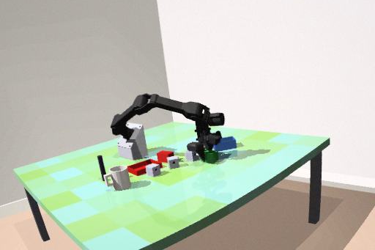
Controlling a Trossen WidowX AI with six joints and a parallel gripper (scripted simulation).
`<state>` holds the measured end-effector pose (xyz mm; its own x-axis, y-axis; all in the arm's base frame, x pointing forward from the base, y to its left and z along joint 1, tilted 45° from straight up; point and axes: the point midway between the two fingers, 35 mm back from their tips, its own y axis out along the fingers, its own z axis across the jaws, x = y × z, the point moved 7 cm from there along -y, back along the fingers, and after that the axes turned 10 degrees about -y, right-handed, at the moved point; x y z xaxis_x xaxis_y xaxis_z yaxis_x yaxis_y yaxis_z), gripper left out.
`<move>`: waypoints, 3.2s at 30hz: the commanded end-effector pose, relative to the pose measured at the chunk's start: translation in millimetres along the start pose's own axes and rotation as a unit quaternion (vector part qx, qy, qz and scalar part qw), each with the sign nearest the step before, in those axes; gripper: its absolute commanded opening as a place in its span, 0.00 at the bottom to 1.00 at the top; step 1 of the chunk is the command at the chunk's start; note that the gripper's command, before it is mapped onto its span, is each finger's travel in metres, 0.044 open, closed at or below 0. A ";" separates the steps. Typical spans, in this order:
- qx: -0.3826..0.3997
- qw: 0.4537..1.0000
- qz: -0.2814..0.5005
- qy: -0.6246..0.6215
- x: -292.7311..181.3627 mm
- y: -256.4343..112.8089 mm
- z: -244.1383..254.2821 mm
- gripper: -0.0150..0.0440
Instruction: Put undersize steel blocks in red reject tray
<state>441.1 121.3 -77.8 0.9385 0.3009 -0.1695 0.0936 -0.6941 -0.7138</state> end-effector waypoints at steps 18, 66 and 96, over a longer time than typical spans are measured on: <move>-0.002 1.000 -0.005 0.001 1.1 -5.5 -1.7 0.25; -0.002 1.000 -0.005 0.001 -0.3 -3.8 -2.6 0.25; -0.002 1.000 -0.005 0.001 -10.9 -7.2 0.8 0.25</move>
<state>429.7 119.1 -76.8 0.9368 0.3005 -0.1792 0.0878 -0.6978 -0.7109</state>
